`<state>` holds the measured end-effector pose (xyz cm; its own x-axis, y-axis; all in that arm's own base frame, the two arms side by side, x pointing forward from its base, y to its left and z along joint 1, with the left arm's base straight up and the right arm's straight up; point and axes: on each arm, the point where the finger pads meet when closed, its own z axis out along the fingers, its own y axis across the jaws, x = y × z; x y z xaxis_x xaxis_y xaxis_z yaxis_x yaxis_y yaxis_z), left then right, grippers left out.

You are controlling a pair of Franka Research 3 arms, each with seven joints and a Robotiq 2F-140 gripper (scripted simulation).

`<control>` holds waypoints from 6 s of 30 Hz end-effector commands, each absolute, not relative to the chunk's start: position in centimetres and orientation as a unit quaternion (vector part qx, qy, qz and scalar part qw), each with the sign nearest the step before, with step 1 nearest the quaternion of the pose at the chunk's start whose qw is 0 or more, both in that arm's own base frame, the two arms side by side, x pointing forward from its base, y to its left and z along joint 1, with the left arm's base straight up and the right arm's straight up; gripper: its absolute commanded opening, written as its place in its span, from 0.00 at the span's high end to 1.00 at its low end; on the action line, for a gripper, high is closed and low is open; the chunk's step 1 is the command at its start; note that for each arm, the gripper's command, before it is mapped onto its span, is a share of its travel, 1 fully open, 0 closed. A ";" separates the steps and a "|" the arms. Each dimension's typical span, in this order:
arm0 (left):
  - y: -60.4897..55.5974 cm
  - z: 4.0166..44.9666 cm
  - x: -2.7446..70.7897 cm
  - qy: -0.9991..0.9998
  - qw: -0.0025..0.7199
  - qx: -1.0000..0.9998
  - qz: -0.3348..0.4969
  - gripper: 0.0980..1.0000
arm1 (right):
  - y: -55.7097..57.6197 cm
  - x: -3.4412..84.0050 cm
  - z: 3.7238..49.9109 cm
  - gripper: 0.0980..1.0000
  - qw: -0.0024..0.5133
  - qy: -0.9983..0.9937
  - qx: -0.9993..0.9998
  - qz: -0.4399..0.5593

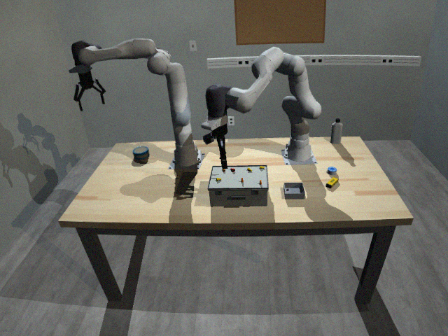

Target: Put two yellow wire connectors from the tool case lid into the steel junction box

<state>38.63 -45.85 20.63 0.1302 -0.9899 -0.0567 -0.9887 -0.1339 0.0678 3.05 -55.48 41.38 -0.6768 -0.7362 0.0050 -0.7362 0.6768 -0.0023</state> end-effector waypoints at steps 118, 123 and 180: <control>-48.8 14.5 41.0 -0.594 0.000 0.804 0.000 0.94 | -55.5 3.1 41.4 0.00 0.002 -0.916 0.402 0.002; -48.8 14.5 41.0 -0.594 0.000 0.804 0.000 0.94 | -55.5 3.1 41.4 0.00 0.002 -0.916 0.402 0.002; -47.4 21.5 41.0 -0.594 0.000 0.804 0.000 0.94 | -55.5 3.1 41.4 0.00 0.002 -0.916 0.402 0.002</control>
